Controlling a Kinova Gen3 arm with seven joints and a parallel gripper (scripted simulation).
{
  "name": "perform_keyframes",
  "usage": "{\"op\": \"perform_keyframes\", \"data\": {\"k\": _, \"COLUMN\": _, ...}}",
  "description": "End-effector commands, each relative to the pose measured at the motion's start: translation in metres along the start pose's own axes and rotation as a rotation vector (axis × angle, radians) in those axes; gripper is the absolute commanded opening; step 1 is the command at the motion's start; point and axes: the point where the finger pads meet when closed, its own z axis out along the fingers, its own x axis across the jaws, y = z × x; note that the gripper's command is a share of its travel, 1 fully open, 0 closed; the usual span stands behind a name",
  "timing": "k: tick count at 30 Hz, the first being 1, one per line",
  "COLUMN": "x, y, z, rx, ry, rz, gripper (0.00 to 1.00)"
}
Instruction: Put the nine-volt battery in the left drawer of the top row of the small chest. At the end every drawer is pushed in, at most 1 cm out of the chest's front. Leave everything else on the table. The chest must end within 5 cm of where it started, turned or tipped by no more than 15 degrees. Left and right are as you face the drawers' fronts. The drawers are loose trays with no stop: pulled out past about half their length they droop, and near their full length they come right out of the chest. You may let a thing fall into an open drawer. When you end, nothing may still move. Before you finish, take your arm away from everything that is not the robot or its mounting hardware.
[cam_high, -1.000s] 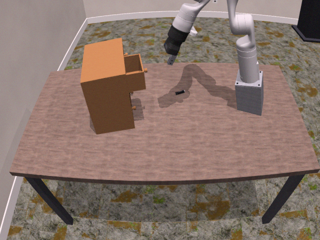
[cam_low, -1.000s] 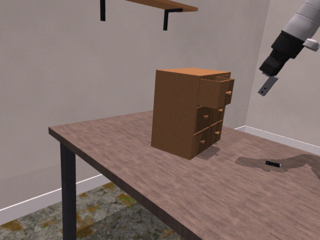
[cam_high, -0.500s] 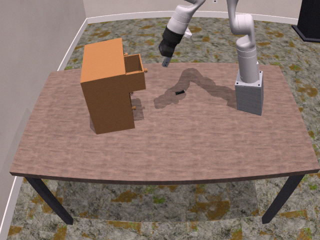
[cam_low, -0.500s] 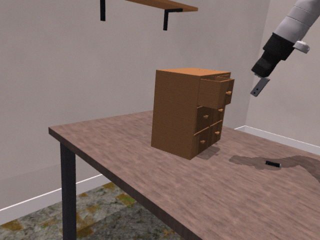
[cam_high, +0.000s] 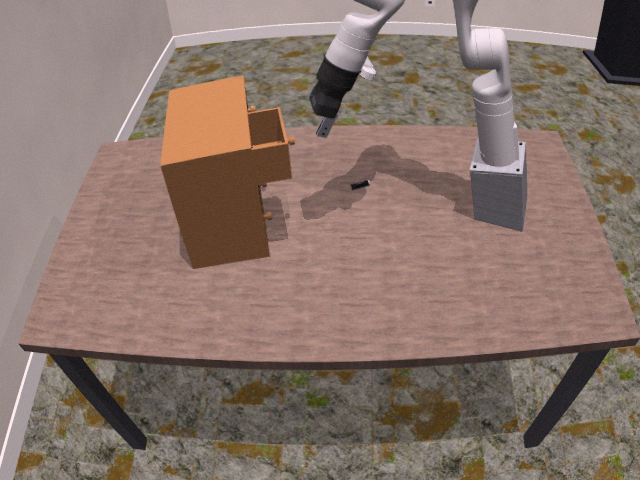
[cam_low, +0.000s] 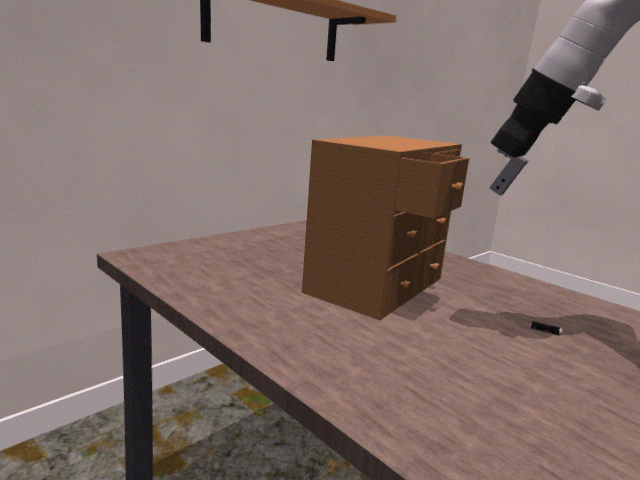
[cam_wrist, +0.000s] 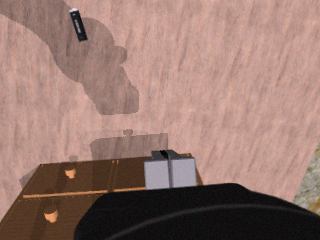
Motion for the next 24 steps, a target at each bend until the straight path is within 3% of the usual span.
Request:
{"op": "perform_keyframes", "data": {"k": 1, "x": -0.002, "y": 0.0014, "z": 0.0031, "rx": 0.005, "ry": -0.011, "rz": -0.005, "gripper": 0.0}}
{"op": "perform_keyframes", "data": {"k": 24, "x": -0.002, "y": 0.0067, "z": 0.0079, "rx": 0.005, "ry": -0.011, "rz": -0.005, "gripper": 0.0}}
